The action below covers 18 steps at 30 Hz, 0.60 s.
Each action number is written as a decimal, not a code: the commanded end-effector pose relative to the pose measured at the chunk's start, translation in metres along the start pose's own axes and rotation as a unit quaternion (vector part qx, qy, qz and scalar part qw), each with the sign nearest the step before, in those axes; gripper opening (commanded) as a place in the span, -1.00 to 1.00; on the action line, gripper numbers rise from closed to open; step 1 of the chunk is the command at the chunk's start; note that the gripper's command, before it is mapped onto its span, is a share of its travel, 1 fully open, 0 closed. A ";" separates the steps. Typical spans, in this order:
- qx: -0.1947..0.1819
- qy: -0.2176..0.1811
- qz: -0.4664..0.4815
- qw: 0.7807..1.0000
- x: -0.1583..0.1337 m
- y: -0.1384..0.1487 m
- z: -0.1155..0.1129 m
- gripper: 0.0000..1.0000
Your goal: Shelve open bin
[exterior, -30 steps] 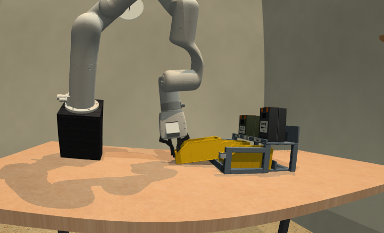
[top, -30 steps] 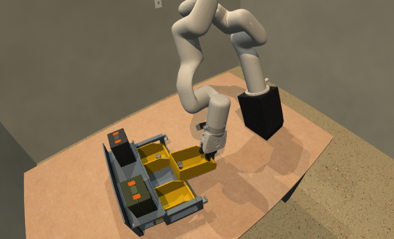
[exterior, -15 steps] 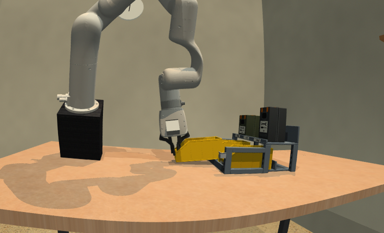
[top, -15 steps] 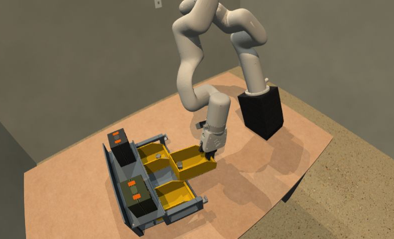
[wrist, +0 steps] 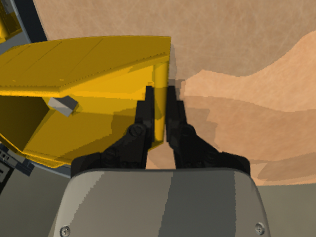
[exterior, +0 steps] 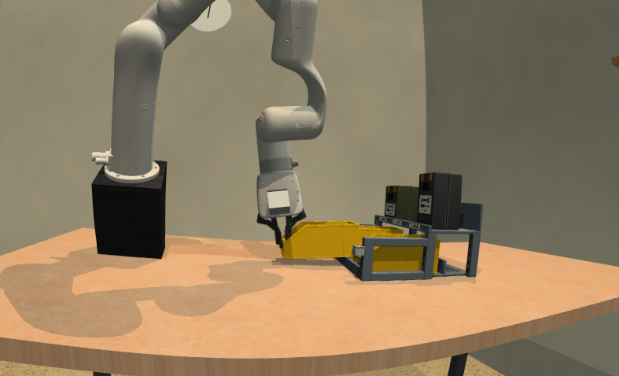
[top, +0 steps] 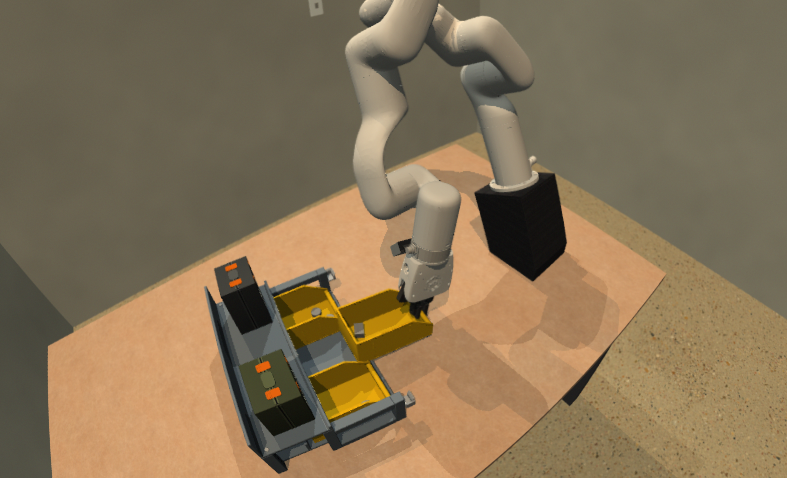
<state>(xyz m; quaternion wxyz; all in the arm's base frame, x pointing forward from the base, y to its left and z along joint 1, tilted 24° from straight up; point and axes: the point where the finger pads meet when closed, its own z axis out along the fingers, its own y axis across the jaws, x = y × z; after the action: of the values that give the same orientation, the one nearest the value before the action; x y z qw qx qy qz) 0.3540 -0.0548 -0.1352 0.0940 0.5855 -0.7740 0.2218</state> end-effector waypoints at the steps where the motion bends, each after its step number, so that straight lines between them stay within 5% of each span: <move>1: 0.001 0.000 0.000 1.000 0.000 -0.001 -0.002 -1.00; 18: 0.001 0.000 0.000 1.000 0.000 -0.003 -0.014 -1.00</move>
<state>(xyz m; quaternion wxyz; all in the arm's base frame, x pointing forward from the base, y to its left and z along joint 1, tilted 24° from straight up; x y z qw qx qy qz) 0.3550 -0.0499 -0.1242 0.0936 0.5855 -0.7741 0.2221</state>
